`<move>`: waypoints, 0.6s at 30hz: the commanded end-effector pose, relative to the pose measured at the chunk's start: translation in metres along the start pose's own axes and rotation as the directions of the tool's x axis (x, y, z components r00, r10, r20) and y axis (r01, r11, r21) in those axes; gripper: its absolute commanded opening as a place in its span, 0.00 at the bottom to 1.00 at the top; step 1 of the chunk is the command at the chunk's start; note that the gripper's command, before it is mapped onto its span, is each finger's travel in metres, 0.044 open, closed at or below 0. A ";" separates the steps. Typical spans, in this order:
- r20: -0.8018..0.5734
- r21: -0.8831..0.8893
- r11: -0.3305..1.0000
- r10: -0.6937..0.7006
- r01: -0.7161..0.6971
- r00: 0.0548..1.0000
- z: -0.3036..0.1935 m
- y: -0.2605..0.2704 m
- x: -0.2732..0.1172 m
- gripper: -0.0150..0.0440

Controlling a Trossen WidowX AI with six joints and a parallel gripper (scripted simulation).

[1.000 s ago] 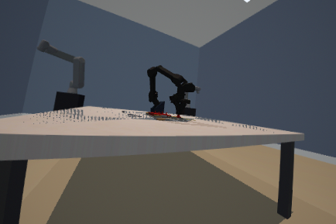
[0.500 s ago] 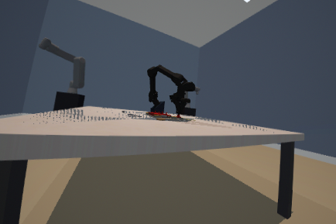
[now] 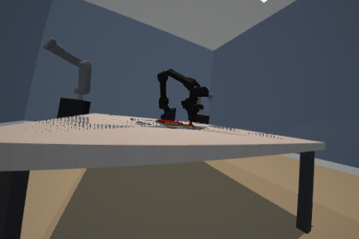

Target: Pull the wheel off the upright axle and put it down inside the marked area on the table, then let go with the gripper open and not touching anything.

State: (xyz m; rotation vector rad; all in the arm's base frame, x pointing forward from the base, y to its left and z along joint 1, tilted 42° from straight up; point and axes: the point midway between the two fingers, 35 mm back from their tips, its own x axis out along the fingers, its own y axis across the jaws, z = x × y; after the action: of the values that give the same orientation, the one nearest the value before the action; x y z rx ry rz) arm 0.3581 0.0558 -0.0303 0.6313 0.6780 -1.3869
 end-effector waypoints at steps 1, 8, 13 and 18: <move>-0.005 0.005 1.000 0.002 -0.002 1.000 -0.001 0.000 -0.003 0.25; -0.005 0.005 1.000 0.002 -0.002 1.000 -0.001 0.000 -0.006 0.25; -0.005 0.005 1.000 0.002 -0.002 1.000 -0.001 0.000 -0.007 0.25; -0.005 0.004 1.000 0.002 -0.002 1.000 -0.001 0.000 -0.009 0.25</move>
State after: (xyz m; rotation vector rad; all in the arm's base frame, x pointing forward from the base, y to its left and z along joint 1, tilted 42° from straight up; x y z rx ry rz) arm 0.3577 0.0598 -0.0259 0.6294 0.6780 -1.3864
